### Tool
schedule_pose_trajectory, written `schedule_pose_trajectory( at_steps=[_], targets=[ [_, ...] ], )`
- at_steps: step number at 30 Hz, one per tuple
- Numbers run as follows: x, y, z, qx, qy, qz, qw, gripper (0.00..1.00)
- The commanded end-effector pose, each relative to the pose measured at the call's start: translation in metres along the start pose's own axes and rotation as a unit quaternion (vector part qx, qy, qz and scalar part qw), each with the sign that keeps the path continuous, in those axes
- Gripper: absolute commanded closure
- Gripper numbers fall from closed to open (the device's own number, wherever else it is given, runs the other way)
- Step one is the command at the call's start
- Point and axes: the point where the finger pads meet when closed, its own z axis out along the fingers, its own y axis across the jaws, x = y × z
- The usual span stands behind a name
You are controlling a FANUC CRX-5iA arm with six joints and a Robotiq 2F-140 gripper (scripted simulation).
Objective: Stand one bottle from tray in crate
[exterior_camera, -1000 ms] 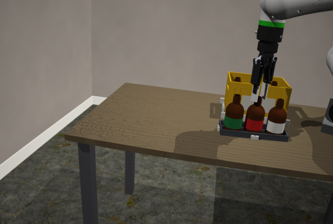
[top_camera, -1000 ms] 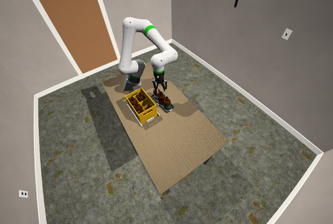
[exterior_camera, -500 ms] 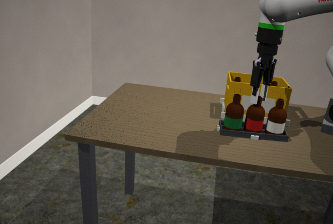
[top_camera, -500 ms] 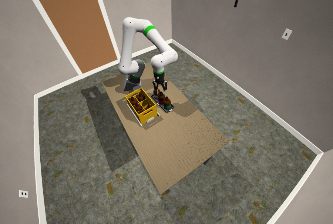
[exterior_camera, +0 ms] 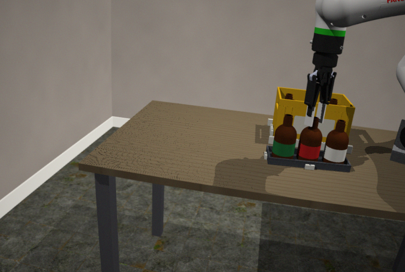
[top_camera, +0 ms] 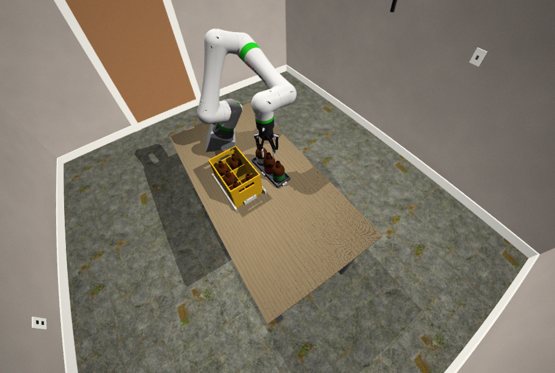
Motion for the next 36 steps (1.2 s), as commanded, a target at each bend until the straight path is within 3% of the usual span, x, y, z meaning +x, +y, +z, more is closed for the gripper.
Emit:
schedule_pose_trajectory(
  at_steps=[1,24,25,36],
  targets=[
    [-0.0002,0.0001,-0.0002,0.000,0.000,0.000,1.000,0.62],
    [-0.0002,0.0001,-0.0002,0.000,0.000,0.000,1.000,0.62],
    [-0.0002,0.0001,-0.0002,0.000,0.000,0.000,1.000,1.00],
    [-0.0002,0.0001,-0.0002,0.000,0.000,0.000,1.000,1.00]
  ],
)
